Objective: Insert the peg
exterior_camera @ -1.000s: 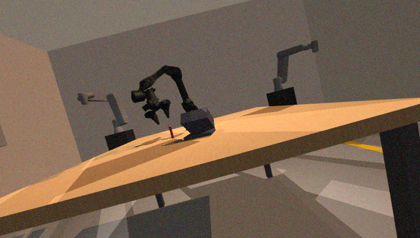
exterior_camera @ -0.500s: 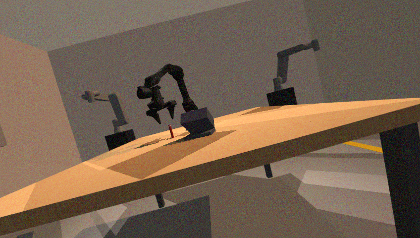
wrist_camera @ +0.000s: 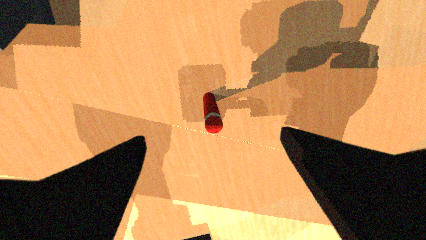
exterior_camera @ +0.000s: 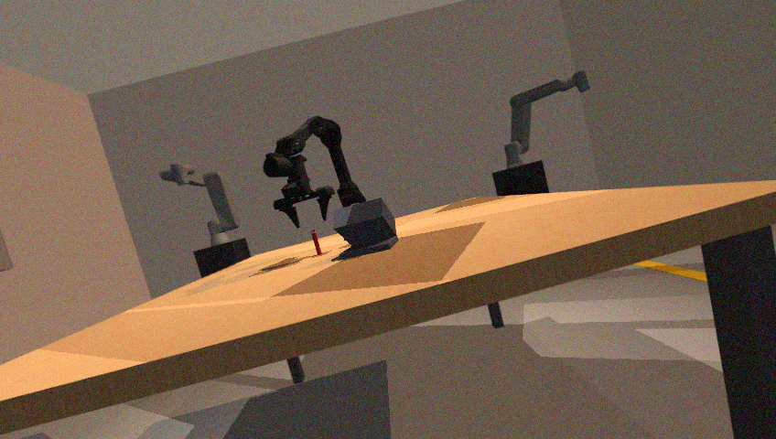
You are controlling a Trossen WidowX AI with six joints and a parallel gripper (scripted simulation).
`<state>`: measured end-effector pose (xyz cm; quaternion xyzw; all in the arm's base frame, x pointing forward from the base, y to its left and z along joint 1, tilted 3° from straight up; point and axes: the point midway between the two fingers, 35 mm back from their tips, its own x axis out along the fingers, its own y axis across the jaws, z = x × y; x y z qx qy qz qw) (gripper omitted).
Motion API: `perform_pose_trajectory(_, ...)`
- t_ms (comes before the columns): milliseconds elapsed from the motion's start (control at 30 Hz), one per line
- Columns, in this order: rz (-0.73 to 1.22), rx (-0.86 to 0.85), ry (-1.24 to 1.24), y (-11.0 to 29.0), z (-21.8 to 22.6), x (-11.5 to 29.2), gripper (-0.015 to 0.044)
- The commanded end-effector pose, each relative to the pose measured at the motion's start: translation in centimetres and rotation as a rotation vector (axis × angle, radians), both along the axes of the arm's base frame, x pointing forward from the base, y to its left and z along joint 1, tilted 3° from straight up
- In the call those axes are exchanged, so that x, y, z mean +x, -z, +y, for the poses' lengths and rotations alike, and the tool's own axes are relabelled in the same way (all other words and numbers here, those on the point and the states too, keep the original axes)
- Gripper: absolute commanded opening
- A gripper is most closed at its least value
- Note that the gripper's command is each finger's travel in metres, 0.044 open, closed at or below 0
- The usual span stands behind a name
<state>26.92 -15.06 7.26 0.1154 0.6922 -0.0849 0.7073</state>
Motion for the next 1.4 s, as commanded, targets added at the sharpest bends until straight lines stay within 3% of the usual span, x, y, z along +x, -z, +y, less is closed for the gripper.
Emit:
perform_pose_trajectory(0,0.003,-0.006,0.004,0.4,-0.1,0.0,0.044)
perform_pose_trajectory(1233,0.003,-0.006,0.004,6.2,0.1,0.1,0.044)
perform_pose_trajectory(1367,0.0,-0.002,0.0,5.9,0.2,0.2,0.0335)
